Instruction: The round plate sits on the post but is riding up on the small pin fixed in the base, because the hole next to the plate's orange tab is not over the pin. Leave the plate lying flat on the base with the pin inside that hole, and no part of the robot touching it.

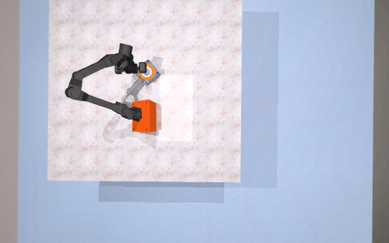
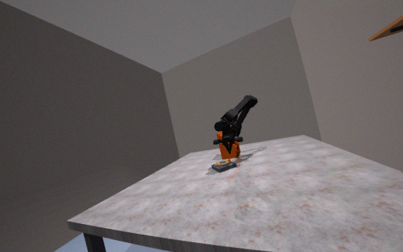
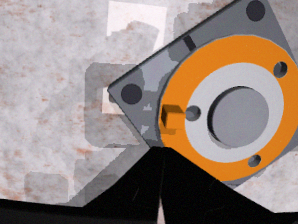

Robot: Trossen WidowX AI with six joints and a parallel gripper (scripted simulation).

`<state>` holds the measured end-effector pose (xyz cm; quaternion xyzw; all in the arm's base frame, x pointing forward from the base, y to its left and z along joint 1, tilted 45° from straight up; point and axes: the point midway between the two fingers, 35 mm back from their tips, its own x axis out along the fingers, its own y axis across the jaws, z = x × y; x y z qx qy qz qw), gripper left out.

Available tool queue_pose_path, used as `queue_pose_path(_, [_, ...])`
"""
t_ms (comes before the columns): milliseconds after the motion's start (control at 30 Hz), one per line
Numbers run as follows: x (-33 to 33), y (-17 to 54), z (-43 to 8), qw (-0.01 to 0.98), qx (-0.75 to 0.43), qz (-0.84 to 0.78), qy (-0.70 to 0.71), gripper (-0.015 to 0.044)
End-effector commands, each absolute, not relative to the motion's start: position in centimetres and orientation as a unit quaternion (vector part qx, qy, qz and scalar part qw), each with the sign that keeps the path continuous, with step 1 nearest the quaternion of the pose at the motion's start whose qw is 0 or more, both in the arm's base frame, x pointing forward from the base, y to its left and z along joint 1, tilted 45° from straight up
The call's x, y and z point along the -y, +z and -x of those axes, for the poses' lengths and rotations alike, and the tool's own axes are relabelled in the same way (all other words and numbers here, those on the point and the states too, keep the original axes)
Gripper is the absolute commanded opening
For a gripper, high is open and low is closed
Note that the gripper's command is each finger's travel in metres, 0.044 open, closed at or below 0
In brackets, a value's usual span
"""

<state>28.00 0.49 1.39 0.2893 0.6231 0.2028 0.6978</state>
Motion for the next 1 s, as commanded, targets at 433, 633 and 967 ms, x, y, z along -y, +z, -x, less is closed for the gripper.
queue_pose_path(433, [-1.7,-1.5,-27.1,0.674,-0.630,-0.316,0.222,0.0000])
queue_pose_path(633, [-2.6,-2.3,-27.3,0.673,-0.630,-0.317,0.223,0.0000])
queue_pose_path(967, [-2.7,-2.1,-28.2,0.674,-0.629,-0.317,0.223,0.0000])
